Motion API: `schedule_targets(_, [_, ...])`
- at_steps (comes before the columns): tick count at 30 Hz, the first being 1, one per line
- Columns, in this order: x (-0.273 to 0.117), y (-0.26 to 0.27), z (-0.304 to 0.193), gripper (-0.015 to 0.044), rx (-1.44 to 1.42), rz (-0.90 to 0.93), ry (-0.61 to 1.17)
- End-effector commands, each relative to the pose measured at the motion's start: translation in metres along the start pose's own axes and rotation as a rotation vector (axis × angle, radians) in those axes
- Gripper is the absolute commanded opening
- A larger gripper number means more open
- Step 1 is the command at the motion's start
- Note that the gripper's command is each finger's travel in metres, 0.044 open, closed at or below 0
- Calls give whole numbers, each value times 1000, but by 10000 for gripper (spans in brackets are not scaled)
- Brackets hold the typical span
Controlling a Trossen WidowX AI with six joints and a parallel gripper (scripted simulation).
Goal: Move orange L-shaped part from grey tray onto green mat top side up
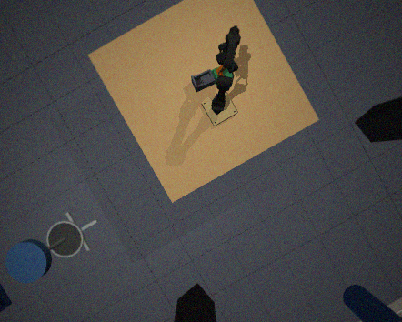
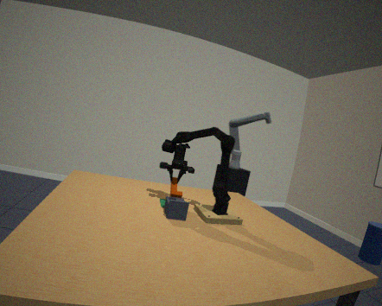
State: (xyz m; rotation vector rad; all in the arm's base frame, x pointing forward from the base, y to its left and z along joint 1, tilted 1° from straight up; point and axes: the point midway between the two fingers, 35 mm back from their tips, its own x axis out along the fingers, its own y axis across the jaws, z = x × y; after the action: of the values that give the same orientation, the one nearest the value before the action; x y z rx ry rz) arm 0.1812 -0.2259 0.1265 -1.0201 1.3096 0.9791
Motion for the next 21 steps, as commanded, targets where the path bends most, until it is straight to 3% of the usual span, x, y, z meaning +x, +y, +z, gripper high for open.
schedule_targets(1, [7,0,0,0,-2,2,-1])
schedule_targets(21, [38,0,0,0,-2,2,-2])
